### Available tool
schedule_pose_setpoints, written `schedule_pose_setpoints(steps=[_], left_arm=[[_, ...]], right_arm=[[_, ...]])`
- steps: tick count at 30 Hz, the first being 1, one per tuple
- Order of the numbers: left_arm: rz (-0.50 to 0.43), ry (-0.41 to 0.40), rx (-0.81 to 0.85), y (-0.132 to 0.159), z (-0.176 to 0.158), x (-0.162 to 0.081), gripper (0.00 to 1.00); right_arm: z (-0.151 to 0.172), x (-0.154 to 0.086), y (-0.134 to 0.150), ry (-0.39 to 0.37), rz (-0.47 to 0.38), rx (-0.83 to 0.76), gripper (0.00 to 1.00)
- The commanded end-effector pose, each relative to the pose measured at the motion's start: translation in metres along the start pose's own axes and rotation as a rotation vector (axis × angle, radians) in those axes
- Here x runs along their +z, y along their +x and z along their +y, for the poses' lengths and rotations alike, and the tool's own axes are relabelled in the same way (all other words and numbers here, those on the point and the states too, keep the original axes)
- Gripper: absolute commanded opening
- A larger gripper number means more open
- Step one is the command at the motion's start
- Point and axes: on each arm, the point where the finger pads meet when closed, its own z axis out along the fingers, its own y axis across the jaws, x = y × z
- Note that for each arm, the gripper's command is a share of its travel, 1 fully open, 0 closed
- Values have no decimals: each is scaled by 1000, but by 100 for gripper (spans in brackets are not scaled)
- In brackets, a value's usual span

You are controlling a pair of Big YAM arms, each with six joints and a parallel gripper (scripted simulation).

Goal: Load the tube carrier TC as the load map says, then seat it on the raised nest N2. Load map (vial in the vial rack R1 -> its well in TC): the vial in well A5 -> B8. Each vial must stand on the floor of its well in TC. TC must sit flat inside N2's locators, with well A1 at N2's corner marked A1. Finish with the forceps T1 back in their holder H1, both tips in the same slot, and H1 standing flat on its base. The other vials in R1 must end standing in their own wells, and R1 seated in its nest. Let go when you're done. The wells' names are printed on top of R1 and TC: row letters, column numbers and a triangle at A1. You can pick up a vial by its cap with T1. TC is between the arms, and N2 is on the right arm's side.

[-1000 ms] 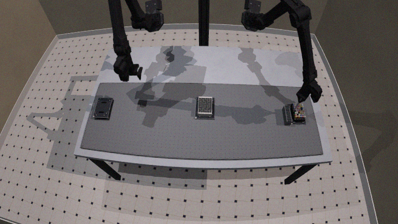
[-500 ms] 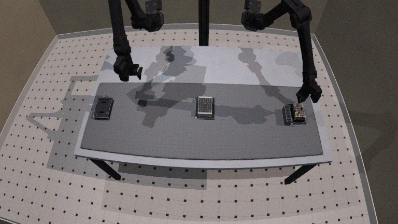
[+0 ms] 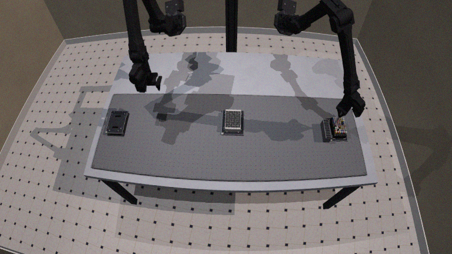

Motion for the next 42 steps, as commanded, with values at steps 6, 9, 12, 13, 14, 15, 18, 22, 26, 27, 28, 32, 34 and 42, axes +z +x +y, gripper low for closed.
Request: schedule_pose_setpoints(steps=[6, 9, 12, 13, 14, 15, 18, 22, 26, 27, 28, 32, 34, 42], left_arm=[[-11, 5, -4, -9, -5, 6, 11], [-23, 11, 1, -13, -7, 6, 11], [-36, 12, 3, -18, -9, 2, 11], [-34, 10, 2, -17, -8, 2, 11], [-32, 10, 2, -17, -8, 2, 11], [-22, 7, -1, -13, -7, 3, 11], [-15, 6, -3, -11, -6, 3, 11], [-9, 5, -4, -9, -6, 5, 11], [-7, 4, -5, -8, -6, 5, 11], [-6, 4, -5, -8, -6, 5, 11], [-8, 4, -4, -9, -6, 5, 11], [-7, 4, -5, -9, -6, 5, 11], [-6, 4, -5, -8, -6, 5, 11], [-7, 4, -5, -9, -6, 5, 9]], right_arm=[[-1, -3, -8, 1, -17, -13, 100], [-1, -3, -8, 1, -17, -13, 100], [-1, -3, -8, 1, -17, -13, 100], [-1, -3, -8, 1, -17, -13, 100], [-1, -3, -8, 1, -17, -13, 100], [-1, -3, -8, 1, -17, -13, 100], [-1, -3, -8, 1, -17, -13, 100], [-1, -3, -8, 1, -17, -13, 100], [-1, -3, -8, 1, -17, -13, 100], [-1, -3, -8, 1, -17, -13, 100], [-1, -3, -8, 1, -17, -13, 100], [-1, -3, -8, 1, -17, -13, 100], [-1, -3, -8, 1, -17, -13, 100], [-1, -3, -8, 1, -17, -13, 100]])
